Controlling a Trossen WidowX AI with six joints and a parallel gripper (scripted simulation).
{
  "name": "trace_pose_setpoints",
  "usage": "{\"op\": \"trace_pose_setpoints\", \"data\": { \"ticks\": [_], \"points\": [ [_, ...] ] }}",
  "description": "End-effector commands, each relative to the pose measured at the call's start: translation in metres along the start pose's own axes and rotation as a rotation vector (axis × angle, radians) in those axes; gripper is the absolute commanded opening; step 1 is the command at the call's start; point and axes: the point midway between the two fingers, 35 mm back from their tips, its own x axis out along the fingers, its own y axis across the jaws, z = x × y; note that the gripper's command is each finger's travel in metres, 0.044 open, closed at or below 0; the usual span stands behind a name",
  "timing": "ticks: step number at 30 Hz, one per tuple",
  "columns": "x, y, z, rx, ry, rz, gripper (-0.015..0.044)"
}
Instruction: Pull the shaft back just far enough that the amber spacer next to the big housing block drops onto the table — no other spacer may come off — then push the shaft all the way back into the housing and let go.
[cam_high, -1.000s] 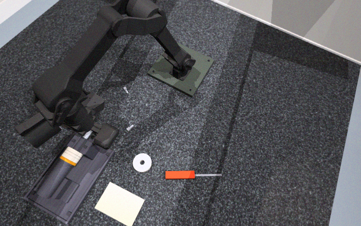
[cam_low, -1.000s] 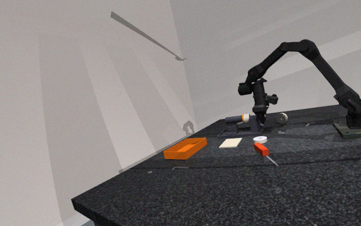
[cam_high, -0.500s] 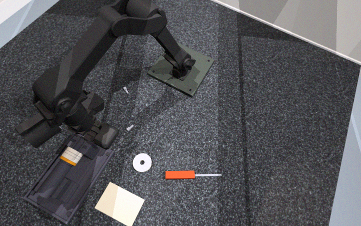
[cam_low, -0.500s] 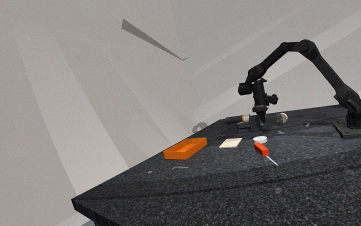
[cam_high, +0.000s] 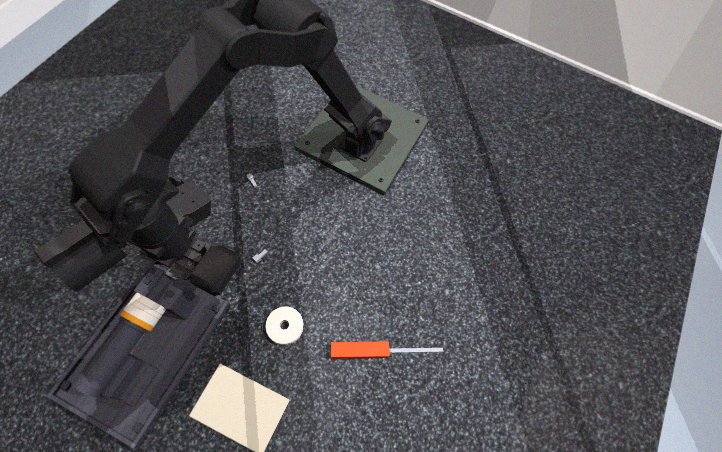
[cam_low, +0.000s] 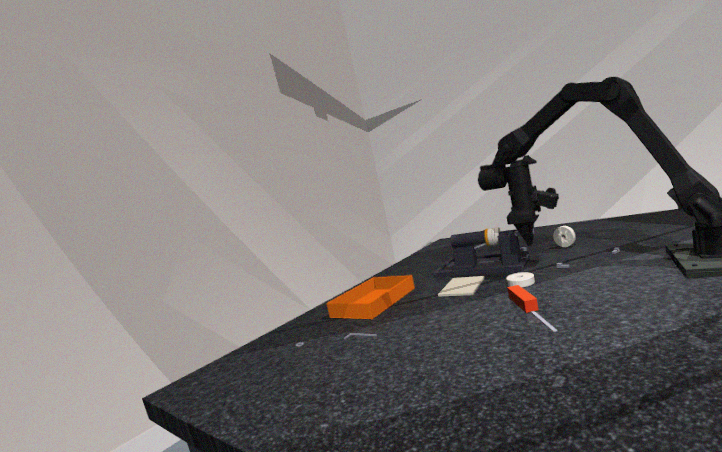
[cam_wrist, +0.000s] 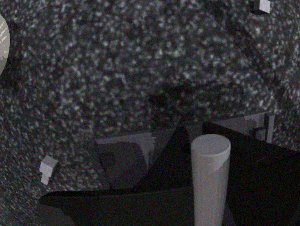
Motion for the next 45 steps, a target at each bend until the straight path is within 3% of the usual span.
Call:
{"op": "trace_pose_setpoints", "data": {
  "ticks": [1, 45],
  "points": [
    [-0.0001, -0.0002, 0.0047, -0.002, -0.004, -0.001, 0.0],
    [0.0, -0.0001, 0.0112, -0.002, -0.004, -0.001, 0.0]
  ]
}}
